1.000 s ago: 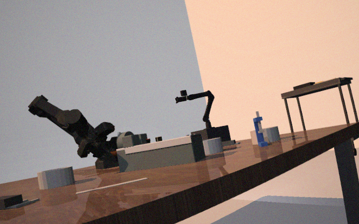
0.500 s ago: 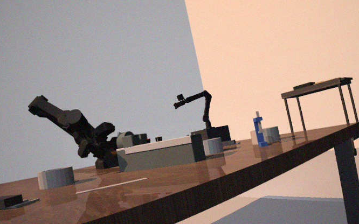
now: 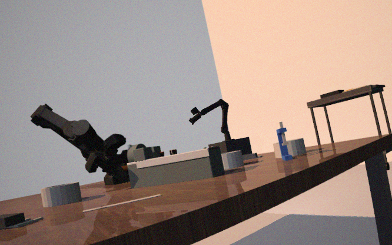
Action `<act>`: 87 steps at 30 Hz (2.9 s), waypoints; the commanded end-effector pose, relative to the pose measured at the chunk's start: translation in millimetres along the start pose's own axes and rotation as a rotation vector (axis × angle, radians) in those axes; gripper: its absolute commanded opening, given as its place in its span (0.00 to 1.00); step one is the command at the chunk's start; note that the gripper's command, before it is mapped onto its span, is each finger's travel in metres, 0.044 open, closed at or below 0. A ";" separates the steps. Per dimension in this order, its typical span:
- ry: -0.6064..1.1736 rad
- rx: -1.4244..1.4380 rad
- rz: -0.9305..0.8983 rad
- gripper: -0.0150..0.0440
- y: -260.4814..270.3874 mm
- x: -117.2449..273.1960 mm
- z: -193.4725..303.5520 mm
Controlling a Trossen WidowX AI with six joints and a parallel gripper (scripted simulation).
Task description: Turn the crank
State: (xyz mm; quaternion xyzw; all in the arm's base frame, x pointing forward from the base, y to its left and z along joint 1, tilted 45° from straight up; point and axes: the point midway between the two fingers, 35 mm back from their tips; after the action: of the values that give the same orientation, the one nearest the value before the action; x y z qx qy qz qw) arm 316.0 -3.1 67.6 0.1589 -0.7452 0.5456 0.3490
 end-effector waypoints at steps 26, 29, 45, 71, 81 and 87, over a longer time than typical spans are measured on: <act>-0.001 0.006 -0.026 0.25 12.0 -1.4 -0.6; -0.001 0.006 -0.026 0.25 12.4 -1.3 -0.7; -0.001 0.006 -0.026 0.25 15.5 -0.5 -1.9; -0.002 0.005 -0.027 0.25 27.1 6.8 -11.3; -0.002 0.005 -0.028 0.25 32.4 15.3 -20.9; -0.002 0.004 -0.029 0.25 32.6 22.2 -28.1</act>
State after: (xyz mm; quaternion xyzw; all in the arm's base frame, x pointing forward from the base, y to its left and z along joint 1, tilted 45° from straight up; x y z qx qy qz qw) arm 292.5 31.6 61.3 0.1663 -0.7421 0.5418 0.3580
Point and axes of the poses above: the point midway between the two fingers, 35 mm back from their tips, its own x axis back along the fingers, its own y axis across the jaws, z = x × y, and after that the axes turned 11 degrees about x, right-handed
